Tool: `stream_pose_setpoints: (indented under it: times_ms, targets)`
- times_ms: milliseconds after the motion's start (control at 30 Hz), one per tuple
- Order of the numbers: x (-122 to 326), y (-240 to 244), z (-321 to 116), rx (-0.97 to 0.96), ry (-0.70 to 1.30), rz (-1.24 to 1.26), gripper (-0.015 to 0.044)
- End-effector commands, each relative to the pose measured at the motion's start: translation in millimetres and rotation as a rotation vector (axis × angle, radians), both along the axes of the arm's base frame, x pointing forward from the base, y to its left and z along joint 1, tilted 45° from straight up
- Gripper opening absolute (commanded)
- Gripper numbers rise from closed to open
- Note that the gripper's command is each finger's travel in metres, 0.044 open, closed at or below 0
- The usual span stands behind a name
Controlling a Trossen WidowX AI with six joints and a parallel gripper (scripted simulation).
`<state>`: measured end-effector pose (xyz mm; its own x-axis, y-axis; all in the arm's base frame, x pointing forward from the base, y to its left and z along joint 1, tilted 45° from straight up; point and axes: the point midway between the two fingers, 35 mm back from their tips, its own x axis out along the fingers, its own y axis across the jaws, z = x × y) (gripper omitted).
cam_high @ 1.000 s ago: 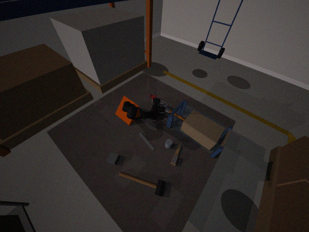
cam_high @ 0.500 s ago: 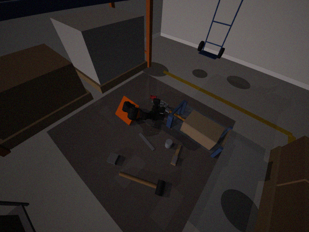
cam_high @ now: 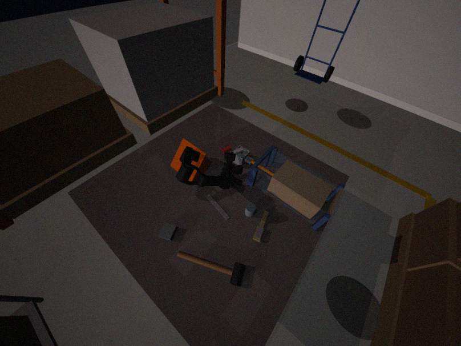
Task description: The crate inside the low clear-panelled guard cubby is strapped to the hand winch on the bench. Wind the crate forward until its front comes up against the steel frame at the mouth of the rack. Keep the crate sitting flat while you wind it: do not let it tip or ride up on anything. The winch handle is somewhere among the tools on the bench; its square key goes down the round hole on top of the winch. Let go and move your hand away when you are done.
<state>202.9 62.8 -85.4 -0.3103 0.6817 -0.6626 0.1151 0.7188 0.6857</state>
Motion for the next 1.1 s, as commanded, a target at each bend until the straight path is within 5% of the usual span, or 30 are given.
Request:
stream_pose_setpoints:
  times_ms: [0,300,567,1067]
  targets:
    - [5.1,-20.8,20.9,0.003,-0.005,0.006,0.024]
    - [7.4,-15.8,25.7,0.001,-0.006,0.005,0.024]
    - [16.1,51.1,87.7,0.009,-0.004,0.0,0.024]
    - [16.2,51.1,86.9,0.006,-0.007,0.006,0.024]
